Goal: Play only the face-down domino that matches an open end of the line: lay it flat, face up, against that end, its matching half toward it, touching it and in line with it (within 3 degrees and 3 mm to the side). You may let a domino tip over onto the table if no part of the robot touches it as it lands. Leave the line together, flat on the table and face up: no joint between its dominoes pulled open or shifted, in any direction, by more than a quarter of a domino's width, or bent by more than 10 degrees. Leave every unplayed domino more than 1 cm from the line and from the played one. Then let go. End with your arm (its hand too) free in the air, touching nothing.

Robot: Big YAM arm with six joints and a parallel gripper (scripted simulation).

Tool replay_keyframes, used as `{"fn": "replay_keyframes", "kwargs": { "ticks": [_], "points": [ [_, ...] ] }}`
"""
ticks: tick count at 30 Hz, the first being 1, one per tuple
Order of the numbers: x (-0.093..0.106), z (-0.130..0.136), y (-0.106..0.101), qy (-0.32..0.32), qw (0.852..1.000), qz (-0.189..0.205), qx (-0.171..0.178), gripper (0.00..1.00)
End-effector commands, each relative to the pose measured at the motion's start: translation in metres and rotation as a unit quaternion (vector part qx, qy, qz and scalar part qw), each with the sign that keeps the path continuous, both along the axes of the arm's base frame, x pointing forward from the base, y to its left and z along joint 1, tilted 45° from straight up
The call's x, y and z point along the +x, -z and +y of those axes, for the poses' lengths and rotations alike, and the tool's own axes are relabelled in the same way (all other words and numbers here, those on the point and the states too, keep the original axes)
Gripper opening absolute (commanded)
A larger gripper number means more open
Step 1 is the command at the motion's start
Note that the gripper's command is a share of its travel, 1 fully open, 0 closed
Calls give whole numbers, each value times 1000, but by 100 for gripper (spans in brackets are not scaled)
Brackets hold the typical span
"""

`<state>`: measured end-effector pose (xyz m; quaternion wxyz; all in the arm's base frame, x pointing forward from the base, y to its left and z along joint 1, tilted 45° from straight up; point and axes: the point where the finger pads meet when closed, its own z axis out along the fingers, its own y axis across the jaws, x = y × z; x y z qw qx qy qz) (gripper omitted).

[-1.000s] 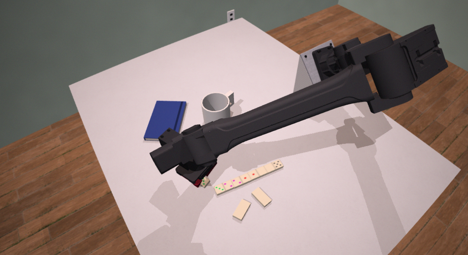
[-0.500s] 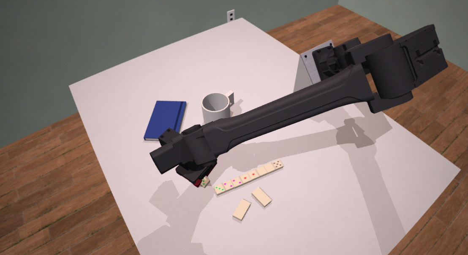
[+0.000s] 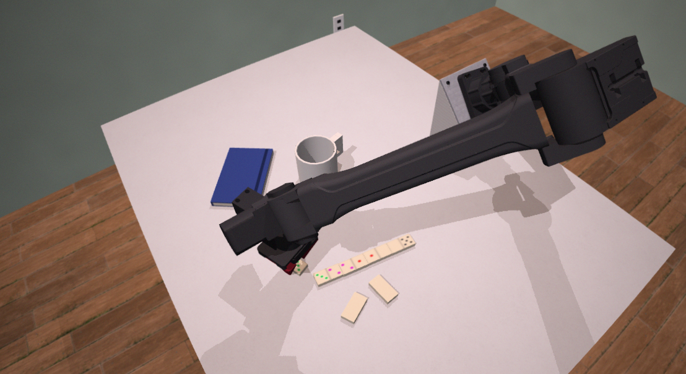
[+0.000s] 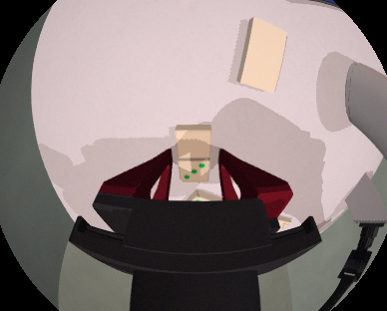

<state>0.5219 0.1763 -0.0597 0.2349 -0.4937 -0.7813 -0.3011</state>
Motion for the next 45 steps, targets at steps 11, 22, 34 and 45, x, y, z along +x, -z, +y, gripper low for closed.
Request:
{"fn": "replay_keyframes", "kwargs": {
  "ticks": [11, 22, 34, 45],
  "points": [
    [4, -4, -3, 3, 1000, -4, -1, 43],
    [10, -10, -7, 6, 1000, -12, -4, 43],
    [8, -8, -7, 5, 1000, -10, -3, 43],
    [4, -4, -3, 3, 1000, -5, -1, 43]
  ]
}}
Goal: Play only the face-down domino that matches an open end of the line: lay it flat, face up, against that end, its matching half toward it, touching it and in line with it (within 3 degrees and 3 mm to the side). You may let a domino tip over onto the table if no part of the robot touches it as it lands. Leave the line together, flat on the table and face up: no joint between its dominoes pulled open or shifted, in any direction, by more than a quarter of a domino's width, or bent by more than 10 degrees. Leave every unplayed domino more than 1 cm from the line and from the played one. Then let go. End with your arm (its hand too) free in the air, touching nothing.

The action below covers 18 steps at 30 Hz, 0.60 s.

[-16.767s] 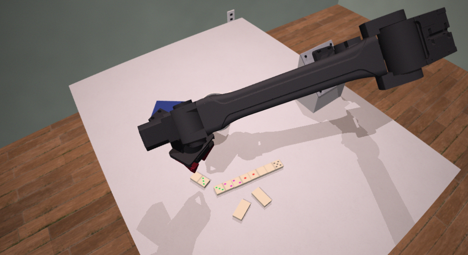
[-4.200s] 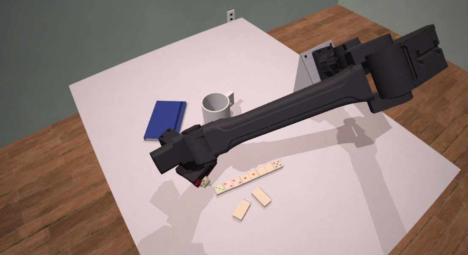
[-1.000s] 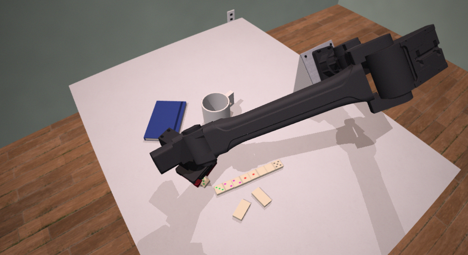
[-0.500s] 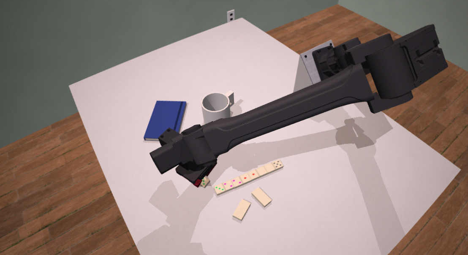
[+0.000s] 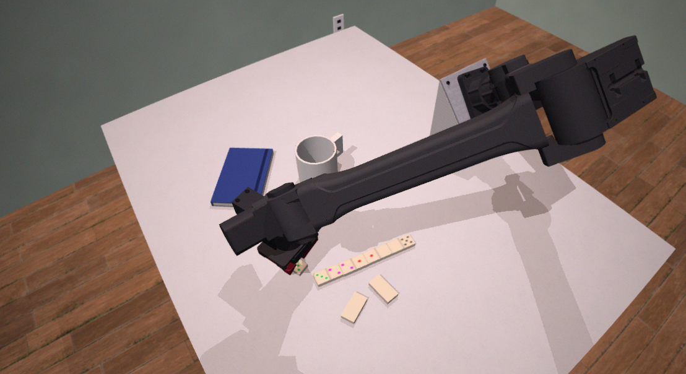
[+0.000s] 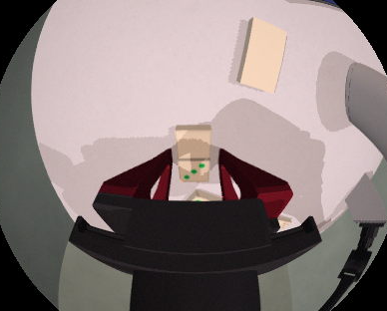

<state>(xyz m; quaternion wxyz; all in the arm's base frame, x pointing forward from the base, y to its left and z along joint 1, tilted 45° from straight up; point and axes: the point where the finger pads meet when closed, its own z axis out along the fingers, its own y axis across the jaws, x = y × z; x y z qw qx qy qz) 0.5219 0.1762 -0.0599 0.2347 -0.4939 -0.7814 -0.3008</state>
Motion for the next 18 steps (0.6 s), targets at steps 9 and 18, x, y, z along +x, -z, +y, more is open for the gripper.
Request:
{"fn": "replay_keyframes", "kwargs": {
  "ticks": [9, 18],
  "points": [
    [11, -10, -9, 6, 1000, -14, -3, 43],
    [5, -4, -4, 3, 1000, -6, -1, 43]
  ]
}}
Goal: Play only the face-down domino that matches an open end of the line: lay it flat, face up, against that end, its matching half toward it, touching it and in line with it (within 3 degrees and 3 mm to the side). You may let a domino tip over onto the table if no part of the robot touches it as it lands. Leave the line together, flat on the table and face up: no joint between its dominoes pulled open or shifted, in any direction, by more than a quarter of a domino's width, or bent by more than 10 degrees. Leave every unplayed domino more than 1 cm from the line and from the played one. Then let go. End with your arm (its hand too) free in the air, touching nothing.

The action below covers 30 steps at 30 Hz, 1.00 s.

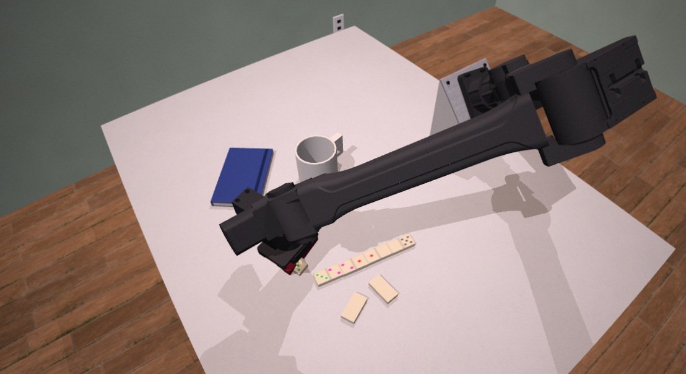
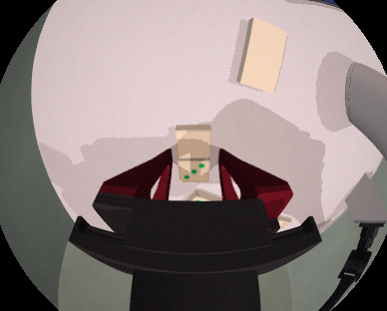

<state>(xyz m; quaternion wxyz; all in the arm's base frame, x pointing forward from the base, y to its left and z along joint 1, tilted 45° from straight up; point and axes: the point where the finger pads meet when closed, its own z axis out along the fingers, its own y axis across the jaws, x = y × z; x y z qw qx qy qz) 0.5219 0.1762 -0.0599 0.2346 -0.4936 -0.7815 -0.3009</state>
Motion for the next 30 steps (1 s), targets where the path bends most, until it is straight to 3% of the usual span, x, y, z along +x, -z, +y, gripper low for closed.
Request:
{"fn": "replay_keyframes", "kwargs": {
  "ticks": [1, 30],
  "points": [
    [6, -5, -5, 4, 1000, -7, -1, 43],
    [13, -10, -11, 6, 1000, -15, -3, 43]
  ]
}}
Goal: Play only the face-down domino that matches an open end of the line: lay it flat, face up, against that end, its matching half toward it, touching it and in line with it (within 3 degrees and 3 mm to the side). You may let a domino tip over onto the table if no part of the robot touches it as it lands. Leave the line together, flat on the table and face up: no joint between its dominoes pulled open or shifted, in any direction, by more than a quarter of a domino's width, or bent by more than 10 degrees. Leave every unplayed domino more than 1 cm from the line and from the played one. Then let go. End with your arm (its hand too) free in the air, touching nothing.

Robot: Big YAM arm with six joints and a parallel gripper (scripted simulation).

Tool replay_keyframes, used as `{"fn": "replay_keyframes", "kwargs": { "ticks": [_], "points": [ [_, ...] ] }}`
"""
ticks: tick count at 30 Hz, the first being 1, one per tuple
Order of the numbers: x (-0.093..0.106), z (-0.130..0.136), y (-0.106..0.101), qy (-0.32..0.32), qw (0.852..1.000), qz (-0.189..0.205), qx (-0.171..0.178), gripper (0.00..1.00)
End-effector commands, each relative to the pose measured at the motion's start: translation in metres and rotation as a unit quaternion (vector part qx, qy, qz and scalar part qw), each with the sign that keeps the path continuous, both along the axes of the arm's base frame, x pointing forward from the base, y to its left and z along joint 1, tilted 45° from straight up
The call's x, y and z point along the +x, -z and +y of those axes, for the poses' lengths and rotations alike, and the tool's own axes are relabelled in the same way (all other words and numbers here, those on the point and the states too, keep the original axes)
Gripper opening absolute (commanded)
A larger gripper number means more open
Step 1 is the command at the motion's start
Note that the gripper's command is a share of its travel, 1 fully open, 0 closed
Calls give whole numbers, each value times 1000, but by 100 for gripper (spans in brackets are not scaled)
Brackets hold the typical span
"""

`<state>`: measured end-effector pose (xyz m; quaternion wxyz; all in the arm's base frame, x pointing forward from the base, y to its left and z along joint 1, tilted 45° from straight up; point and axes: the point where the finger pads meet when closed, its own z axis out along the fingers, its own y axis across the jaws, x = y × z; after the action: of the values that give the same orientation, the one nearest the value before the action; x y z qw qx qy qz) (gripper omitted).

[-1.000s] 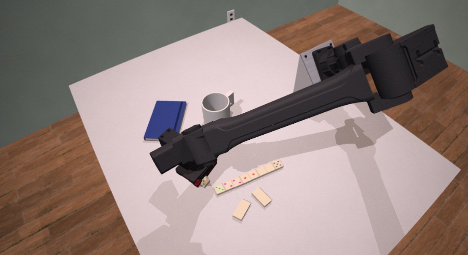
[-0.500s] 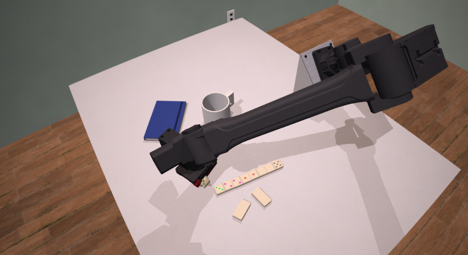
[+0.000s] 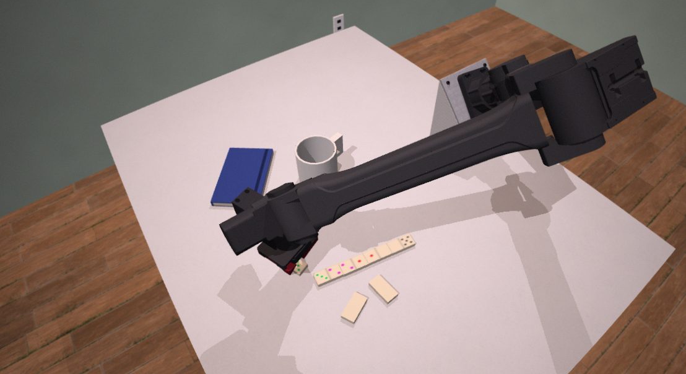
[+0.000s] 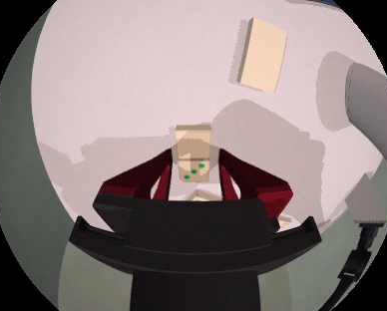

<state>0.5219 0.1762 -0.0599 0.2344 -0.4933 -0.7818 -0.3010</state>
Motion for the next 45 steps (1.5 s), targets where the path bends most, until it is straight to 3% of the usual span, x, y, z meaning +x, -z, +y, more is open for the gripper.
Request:
{"fn": "replay_keyframes", "kwargs": {
  "ticks": [1, 3, 19, 20, 36, 37, 45],
  "points": [
    [13, -10, -11, 6, 1000, -15, -3, 43],
    [4, -3, -4, 3, 1000, -5, 0, 43],
    [13, -10, -12, 6, 1000, -16, -3, 43],
    [4, -3, -4, 3, 1000, -5, 0, 43],
    [14, -10, -13, 6, 1000, -17, -3, 43],
    [4, -3, -4, 3, 1000, -5, 0, 43],
    [14, -10, -13, 6, 1000, -16, -2, 43]
  ]
}}
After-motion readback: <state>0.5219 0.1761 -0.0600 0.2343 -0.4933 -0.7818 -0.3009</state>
